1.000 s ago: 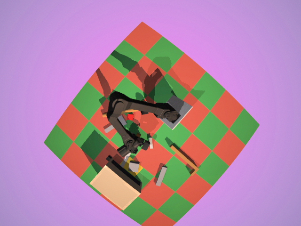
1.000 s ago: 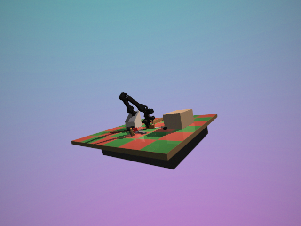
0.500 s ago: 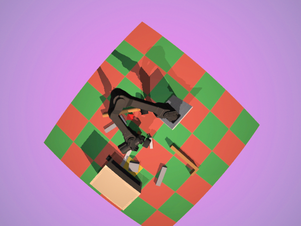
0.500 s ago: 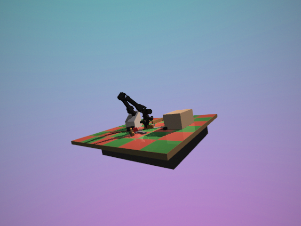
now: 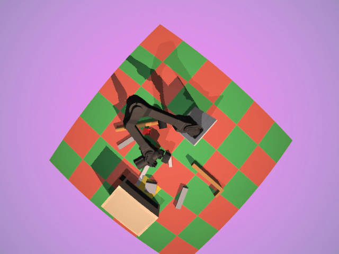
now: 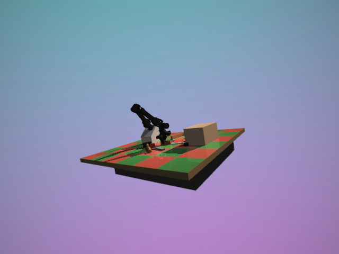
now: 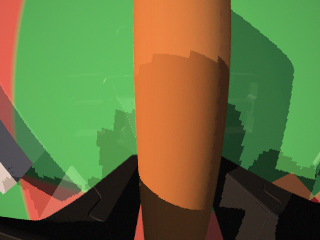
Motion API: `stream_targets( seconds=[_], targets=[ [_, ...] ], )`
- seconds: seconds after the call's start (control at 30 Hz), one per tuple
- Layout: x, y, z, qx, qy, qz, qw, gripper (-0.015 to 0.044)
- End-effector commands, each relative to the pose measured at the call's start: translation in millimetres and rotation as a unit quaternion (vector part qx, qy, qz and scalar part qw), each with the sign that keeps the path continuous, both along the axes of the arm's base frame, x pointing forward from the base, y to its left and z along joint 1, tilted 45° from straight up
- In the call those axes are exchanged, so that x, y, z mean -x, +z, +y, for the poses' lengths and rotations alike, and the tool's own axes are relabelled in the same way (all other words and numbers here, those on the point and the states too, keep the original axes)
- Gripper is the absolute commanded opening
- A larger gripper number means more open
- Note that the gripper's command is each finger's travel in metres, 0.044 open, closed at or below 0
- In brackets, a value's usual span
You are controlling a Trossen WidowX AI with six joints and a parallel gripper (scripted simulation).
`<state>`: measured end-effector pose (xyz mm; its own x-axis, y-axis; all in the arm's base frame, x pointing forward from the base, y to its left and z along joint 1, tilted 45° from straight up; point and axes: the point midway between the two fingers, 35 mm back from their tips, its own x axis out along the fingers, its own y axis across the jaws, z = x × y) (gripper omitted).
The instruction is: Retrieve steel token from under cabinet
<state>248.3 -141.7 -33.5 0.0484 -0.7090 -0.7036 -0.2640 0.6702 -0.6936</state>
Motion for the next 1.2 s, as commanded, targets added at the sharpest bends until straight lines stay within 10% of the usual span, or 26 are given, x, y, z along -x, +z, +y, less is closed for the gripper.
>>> stream_targets(
  seconds=[0.0, 0.57, 0.83, 1.17],
  targets=[
    [8.9, 0.1, -2.1, -0.002, 0.0, 0.005, 1.0, 0.0],
    [9.8, -0.7, 5.0, -0.002, 0.004, 0.009, 1.0, 0.0],
    [9.6, 0.0, 1.3, -0.001, -0.001, 0.007, 1.0, 0.02],
    [9.4, 0.2, 1.3, -0.002, 0.0, 0.005, 1.0, 0.027]
  ],
)
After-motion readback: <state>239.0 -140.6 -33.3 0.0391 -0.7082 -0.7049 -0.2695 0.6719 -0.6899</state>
